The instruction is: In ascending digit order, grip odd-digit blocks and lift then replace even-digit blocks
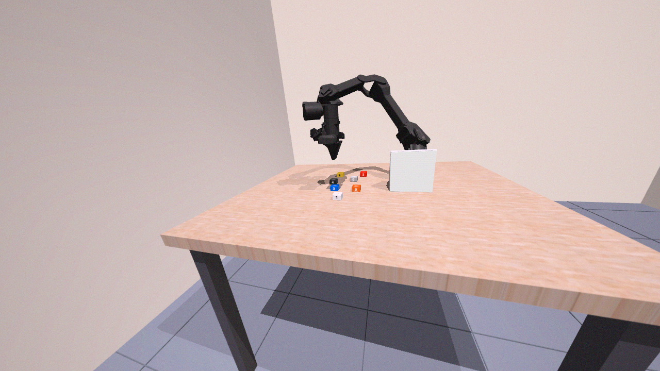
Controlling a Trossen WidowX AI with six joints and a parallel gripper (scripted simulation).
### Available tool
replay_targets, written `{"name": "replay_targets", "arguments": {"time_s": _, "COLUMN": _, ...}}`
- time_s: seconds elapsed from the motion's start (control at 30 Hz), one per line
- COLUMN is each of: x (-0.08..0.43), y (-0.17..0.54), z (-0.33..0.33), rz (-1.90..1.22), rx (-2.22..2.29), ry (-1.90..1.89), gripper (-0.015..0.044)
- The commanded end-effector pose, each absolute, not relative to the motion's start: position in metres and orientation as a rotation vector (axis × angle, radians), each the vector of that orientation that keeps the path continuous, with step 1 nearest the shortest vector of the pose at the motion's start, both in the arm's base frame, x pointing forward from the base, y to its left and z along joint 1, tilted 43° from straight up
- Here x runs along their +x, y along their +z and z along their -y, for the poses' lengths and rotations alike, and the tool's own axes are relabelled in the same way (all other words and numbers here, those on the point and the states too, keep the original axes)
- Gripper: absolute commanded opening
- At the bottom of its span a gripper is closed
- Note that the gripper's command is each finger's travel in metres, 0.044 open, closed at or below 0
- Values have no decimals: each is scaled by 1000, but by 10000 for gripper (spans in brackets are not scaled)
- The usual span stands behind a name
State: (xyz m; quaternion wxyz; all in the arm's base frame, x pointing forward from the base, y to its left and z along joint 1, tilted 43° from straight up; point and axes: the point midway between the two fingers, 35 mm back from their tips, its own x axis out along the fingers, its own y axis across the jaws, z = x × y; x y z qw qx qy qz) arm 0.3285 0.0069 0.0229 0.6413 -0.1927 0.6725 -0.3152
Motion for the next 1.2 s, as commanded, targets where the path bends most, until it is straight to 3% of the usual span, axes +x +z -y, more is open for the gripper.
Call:
{"name": "replay_targets", "arguments": {"time_s": 0.0, "x": 333, "y": 7, "z": -20, "rz": -1532, "rx": -433, "ry": -730, "gripper": 120}}
{"name": "replay_targets", "arguments": {"time_s": 0.07, "x": 333, "y": 7, "z": -20, "rz": -1532, "rx": -433, "ry": -730, "gripper": 120}}
{"name": "replay_targets", "arguments": {"time_s": 0.43, "x": 324, "y": -53, "z": 35, "rz": -1531, "rx": -436, "ry": -733, "gripper": 400}}
{"name": "replay_targets", "arguments": {"time_s": 1.17, "x": 320, "y": -76, "z": 57, "rz": -1530, "rx": -437, "ry": -734, "gripper": 400}}
